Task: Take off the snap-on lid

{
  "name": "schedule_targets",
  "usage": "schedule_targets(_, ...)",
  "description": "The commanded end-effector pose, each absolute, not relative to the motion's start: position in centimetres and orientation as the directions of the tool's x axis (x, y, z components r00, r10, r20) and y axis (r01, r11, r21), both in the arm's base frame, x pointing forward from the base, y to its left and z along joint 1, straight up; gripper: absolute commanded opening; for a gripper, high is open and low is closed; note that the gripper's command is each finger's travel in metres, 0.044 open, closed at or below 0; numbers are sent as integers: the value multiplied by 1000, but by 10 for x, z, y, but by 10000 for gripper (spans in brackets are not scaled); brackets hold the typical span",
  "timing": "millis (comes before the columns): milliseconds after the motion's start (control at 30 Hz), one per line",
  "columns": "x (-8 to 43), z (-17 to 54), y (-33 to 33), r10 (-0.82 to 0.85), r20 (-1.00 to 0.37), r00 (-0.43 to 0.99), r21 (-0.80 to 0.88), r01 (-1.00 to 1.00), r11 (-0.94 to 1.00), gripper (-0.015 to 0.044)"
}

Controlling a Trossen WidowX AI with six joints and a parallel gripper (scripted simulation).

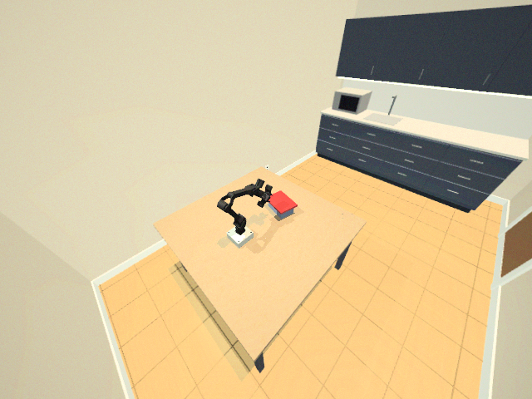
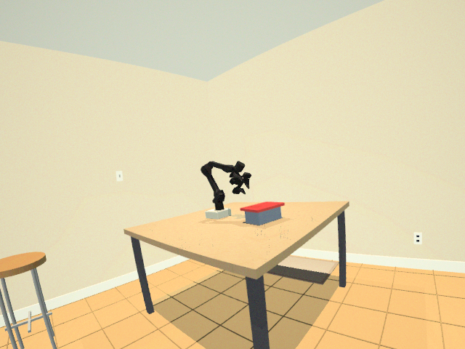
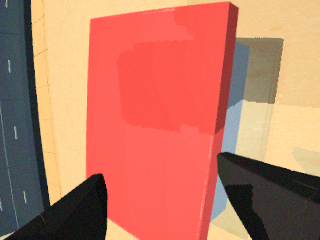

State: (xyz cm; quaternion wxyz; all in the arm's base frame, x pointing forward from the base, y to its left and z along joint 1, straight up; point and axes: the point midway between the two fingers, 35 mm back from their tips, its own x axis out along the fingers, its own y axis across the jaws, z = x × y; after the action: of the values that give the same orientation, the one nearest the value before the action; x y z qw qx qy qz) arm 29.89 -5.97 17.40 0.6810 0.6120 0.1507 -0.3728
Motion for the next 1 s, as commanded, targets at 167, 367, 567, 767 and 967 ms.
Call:
schedule_targets(167, 295, 167, -35, -270, -626, 732, 780, 585, -223, 235)
schedule_targets(367, 295, 168, -35, -271, -627, 730, 779, 590, -213, 235)
schedule_targets(567, 298, 125, -35, -270, -626, 732, 780, 585, -223, 235)
schedule_targets(767, 296, 109, -35, -270, -626, 732, 780, 585, -223, 235)
schedule_targets(967, 301, 106, -36, -270, -626, 732, 780, 585, -223, 235)
